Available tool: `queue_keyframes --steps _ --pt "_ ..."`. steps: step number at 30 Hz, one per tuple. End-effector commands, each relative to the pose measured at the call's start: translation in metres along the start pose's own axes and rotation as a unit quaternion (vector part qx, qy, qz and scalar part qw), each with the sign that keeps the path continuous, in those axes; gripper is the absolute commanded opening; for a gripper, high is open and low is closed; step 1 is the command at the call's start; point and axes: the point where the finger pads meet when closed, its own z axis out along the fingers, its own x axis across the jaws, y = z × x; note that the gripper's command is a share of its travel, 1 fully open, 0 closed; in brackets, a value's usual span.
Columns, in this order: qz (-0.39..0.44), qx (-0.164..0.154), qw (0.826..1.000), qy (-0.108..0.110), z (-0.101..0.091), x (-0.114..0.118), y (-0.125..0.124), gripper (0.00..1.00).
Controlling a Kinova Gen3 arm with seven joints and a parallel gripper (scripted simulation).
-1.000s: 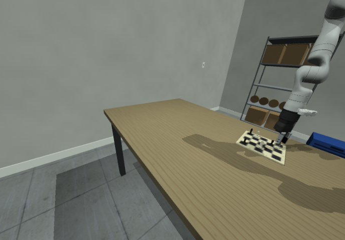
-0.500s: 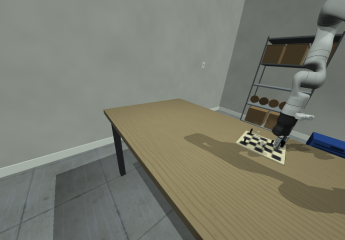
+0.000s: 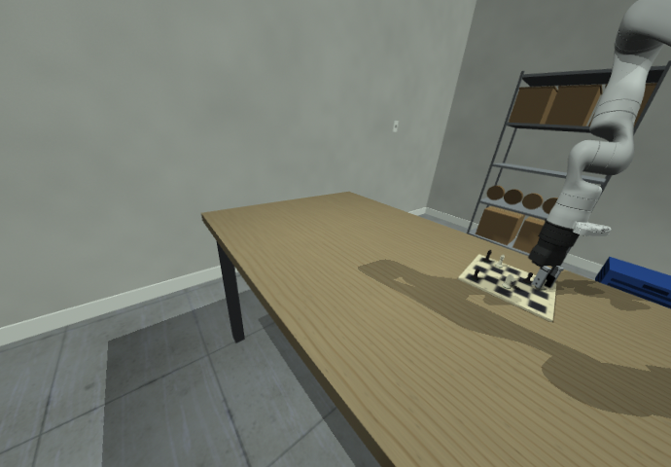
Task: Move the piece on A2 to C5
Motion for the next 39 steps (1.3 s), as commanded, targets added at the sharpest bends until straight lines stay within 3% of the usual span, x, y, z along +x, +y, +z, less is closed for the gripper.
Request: queue_keyframes --steps 1,24,25,39 --pt "0.006 -0.004 1.0 -0.001 0.0008 -0.0009 0.0037 0.68" --pt "0.006 -0.004 1.0 -0.001 0.0008 -0.0009 0.0037 0.68" --pt "0.006 -0.004 1.0 -0.001 0.0008 -0.0009 0.0037 0.0" --pt "0.006 -0.004 1.0 -0.001 0.0008 -0.0009 0.0037 0.0"
